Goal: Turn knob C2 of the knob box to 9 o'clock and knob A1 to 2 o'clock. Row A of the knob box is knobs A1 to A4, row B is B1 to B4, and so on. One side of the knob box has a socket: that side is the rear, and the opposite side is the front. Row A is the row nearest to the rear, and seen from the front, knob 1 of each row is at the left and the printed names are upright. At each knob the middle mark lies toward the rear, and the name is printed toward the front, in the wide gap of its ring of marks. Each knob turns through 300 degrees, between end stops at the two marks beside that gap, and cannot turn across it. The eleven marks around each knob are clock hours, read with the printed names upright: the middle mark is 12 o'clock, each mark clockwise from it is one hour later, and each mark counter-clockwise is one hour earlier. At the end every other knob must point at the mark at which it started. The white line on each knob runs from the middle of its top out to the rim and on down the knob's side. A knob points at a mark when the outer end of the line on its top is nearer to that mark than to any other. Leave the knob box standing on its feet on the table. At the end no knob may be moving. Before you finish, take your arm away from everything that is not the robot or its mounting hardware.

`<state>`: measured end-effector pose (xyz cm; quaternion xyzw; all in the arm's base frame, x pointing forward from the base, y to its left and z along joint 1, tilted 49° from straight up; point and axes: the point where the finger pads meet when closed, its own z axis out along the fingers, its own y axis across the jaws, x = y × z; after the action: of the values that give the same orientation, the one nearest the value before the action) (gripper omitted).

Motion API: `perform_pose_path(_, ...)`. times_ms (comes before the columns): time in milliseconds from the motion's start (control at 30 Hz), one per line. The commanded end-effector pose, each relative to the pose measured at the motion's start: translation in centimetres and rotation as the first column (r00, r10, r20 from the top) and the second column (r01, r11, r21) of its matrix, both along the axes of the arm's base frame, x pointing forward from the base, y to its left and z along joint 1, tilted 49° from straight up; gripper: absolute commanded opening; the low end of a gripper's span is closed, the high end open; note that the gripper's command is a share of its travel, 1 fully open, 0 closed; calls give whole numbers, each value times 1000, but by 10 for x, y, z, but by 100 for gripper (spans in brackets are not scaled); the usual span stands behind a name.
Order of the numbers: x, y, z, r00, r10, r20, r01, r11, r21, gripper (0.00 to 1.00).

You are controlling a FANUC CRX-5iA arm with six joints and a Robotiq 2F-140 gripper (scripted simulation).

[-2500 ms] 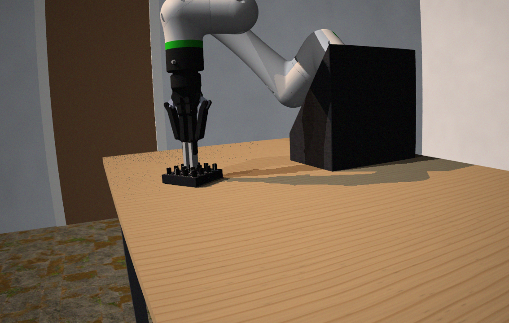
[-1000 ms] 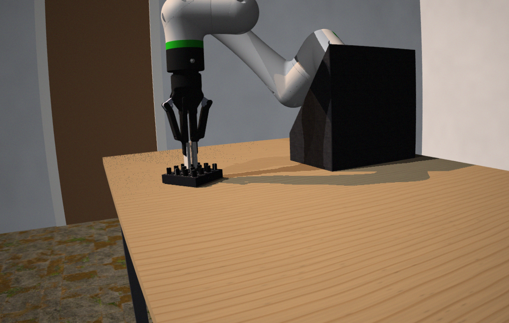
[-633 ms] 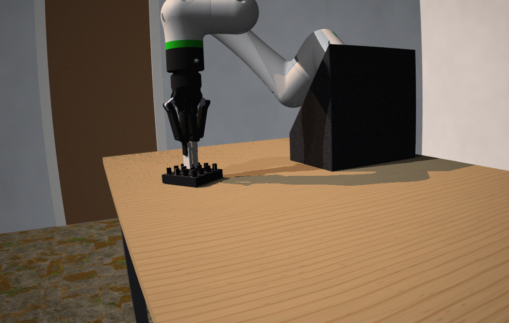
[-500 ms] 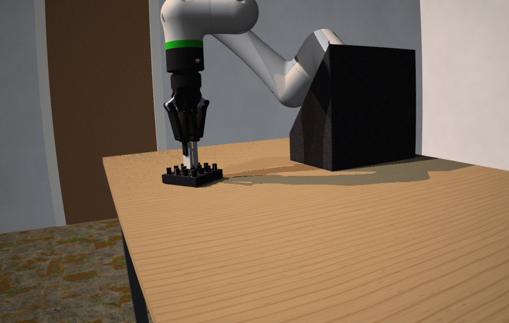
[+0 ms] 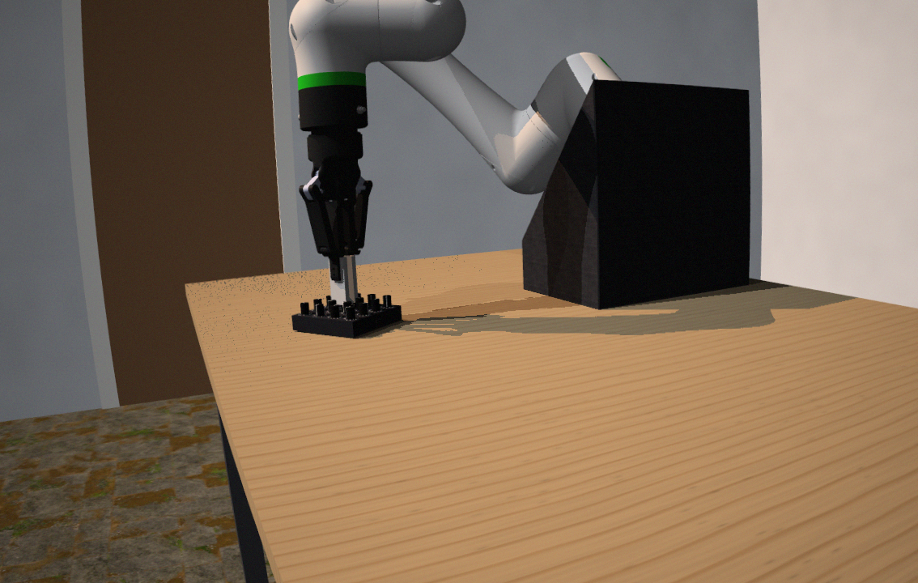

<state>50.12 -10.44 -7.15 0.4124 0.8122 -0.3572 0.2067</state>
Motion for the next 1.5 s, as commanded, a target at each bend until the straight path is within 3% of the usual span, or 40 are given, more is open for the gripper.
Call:
perform_pose_path(0,0,0,0,1000,16,-19,-16,1000,0,5)
perform_pose_path(967,0,0,0,998,40,-46,-40,999,-1,5)
perform_pose_path(1000,0,0,0,998,40,-46,-40,999,-1,12)
perform_pose_path(1467,0,0,0,998,40,-46,-40,999,-1,12)
